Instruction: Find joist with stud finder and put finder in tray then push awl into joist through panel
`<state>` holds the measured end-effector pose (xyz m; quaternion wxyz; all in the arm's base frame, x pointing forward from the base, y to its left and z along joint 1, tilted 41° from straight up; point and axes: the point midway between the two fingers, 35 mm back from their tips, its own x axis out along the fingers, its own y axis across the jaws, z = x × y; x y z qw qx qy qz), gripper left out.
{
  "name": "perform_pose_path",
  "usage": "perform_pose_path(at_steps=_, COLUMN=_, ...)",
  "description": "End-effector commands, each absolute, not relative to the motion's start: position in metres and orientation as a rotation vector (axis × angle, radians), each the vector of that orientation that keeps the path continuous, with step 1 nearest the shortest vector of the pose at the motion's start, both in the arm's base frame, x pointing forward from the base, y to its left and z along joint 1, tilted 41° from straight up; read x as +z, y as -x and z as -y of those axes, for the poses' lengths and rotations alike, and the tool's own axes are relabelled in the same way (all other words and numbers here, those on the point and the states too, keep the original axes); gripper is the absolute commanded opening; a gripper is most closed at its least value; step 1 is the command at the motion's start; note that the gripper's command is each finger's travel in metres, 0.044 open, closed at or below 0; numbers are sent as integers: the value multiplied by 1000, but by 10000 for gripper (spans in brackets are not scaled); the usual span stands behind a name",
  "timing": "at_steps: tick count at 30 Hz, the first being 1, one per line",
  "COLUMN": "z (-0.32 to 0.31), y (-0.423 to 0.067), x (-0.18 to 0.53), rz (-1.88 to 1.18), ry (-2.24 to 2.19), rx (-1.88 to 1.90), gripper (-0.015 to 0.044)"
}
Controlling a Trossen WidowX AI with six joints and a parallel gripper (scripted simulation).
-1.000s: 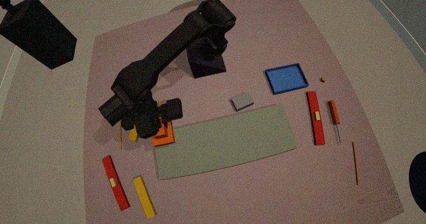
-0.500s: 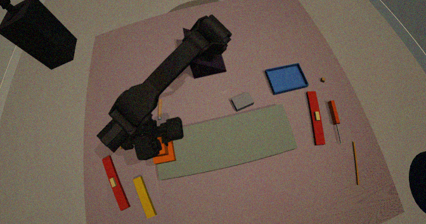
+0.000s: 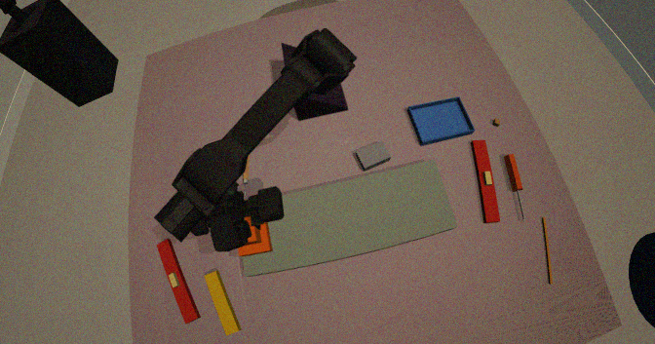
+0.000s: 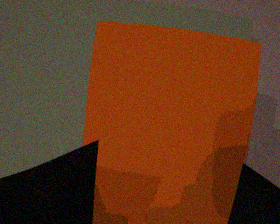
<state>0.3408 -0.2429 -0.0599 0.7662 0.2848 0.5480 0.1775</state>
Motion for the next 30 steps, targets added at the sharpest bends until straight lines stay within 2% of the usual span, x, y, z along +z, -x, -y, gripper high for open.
perform_pose_path(at_steps=1, z=240, y=-342, x=-65, rz=-1184, ry=-625, rx=382, gripper=0)
perform_pose_path(at_steps=30, z=215, y=-345, x=-95, rz=-1183, ry=-625, rx=383, gripper=0)
